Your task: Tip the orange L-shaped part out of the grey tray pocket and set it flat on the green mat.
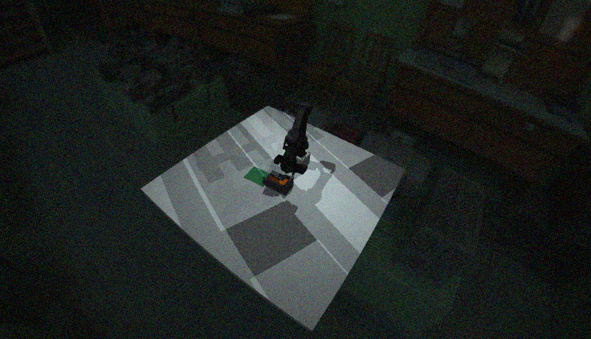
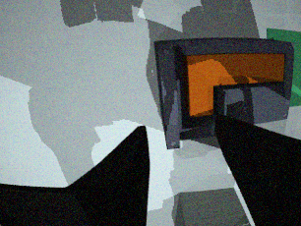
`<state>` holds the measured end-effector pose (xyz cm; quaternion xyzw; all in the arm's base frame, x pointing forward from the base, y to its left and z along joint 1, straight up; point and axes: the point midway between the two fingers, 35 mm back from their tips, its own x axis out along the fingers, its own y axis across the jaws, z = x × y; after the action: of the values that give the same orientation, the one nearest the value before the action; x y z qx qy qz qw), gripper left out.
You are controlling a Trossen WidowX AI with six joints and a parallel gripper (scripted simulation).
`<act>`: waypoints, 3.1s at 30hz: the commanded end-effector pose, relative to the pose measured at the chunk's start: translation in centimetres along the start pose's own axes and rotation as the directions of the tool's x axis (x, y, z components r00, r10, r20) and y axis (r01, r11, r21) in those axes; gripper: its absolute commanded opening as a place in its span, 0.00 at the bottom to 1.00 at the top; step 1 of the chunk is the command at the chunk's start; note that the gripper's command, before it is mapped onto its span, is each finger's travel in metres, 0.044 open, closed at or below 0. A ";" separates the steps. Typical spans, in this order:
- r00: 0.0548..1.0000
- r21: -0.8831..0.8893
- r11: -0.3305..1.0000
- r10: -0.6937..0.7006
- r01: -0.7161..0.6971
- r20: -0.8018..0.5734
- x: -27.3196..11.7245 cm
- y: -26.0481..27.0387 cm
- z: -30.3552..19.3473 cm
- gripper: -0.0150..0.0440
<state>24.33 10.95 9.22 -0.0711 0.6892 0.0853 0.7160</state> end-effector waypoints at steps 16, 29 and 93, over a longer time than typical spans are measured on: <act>1.000 0.021 1.000 -0.013 0.014 -0.014 7.5 -0.4 -0.2 0.56; 1.000 0.021 1.000 -0.013 0.014 -0.015 9.2 -0.5 -0.2 0.56; 1.000 0.021 1.000 -0.013 0.014 -0.014 0.0 -0.3 -0.1 0.56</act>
<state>24.60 10.86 8.86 -0.0642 0.6907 0.0732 0.7165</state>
